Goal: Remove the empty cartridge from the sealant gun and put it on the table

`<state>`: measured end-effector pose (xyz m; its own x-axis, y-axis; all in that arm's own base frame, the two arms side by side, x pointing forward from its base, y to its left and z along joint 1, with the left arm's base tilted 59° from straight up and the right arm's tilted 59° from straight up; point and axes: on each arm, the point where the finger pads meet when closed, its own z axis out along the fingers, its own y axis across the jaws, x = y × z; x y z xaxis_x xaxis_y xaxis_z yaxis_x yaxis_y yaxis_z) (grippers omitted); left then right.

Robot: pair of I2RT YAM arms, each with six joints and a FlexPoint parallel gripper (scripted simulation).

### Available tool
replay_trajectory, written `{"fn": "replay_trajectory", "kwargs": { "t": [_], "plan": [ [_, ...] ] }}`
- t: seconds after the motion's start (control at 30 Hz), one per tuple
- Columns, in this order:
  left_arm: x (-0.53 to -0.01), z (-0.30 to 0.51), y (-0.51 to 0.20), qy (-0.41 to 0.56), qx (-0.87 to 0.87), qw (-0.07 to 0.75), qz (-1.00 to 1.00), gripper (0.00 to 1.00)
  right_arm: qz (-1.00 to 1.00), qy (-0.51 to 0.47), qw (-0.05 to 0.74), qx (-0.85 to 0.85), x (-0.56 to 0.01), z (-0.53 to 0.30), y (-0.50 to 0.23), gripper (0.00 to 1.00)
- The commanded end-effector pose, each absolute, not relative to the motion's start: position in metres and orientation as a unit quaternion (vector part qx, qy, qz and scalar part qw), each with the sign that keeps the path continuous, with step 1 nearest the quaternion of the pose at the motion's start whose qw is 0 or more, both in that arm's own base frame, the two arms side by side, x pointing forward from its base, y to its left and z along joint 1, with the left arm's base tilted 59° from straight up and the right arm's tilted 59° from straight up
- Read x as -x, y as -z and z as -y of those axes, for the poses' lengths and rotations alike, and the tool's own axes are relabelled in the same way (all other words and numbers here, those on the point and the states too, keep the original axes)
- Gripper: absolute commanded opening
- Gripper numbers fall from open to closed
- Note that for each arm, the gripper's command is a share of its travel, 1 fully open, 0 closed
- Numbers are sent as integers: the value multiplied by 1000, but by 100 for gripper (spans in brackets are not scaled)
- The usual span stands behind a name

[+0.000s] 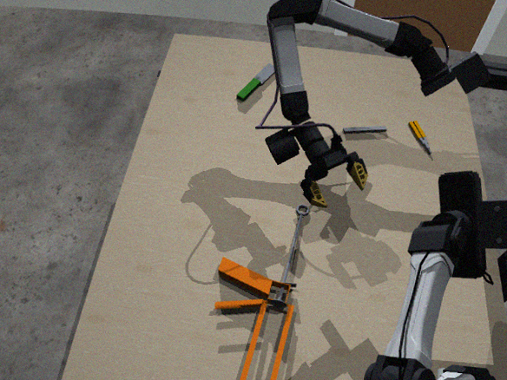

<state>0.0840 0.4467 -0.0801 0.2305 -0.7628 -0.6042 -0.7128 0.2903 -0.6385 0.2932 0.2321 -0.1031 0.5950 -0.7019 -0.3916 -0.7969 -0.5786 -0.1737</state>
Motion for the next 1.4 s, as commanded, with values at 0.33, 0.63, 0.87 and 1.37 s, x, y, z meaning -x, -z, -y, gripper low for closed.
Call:
{"fn": "replay_trajectory", "kwargs": {
  "t": [0.33, 0.63, 0.87, 1.37],
  "plan": [
    [-67, -440, 69, 21, 599, 513, -615, 85, -419, -142, 171, 880, -292, -237, 99, 100],
    [-44, -414, 48, 21, 599, 513, -614, 85, -419, -142, 171, 880, -292, -237, 99, 100],
    [-19, -394, 22, 14, 607, 533, -589, 85, -419, -142, 171, 880, -292, -237, 99, 100],
    [47, -318, -33, 6, 694, 570, -441, 85, -419, -142, 171, 880, -292, -237, 99, 100]
  ]
}}
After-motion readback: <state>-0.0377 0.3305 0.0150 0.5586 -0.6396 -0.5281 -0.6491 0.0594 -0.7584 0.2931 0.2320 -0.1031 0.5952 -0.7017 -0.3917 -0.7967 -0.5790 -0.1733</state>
